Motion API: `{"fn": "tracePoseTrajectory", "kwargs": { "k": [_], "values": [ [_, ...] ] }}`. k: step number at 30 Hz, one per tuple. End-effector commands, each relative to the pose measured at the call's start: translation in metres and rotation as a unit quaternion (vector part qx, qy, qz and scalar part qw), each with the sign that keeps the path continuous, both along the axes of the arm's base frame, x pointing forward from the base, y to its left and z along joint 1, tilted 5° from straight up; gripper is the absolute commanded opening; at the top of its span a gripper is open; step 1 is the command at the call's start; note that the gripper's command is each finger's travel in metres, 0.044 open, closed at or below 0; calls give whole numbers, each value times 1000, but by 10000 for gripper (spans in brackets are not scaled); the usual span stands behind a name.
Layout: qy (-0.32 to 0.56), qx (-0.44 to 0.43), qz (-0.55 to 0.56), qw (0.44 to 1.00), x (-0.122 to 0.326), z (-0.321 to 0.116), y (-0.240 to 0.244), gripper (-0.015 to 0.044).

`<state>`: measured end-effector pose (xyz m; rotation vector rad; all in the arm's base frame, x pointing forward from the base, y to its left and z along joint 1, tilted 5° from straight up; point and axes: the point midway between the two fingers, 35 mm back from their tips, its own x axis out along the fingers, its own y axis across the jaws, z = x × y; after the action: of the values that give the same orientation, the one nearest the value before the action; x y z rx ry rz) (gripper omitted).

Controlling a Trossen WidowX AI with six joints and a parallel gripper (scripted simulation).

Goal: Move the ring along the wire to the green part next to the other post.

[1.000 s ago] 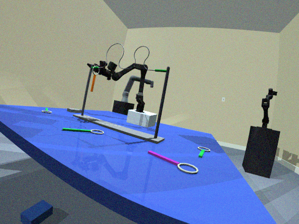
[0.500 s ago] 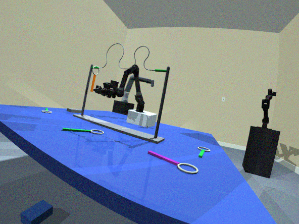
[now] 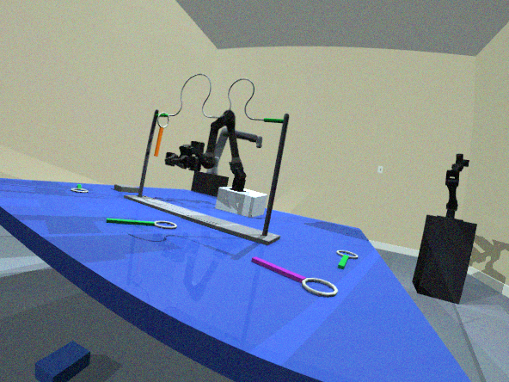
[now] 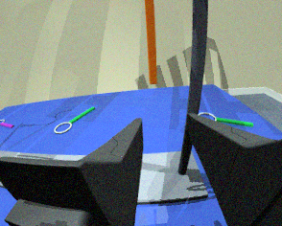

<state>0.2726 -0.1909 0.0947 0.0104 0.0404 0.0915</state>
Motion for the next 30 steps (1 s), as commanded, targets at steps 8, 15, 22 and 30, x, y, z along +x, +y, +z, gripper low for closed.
{"fn": "tracePoseTrajectory", "kwargs": {
  "k": [8,15,22,30],
  "values": [
    [-14,13,2,1000,25,32,5,160],
    [-14,13,2,1000,35,33,5,160],
    [-15,13,2,1000,46,33,5,160],
    [-15,13,3,1000,58,33,5,160]
  ]
}}
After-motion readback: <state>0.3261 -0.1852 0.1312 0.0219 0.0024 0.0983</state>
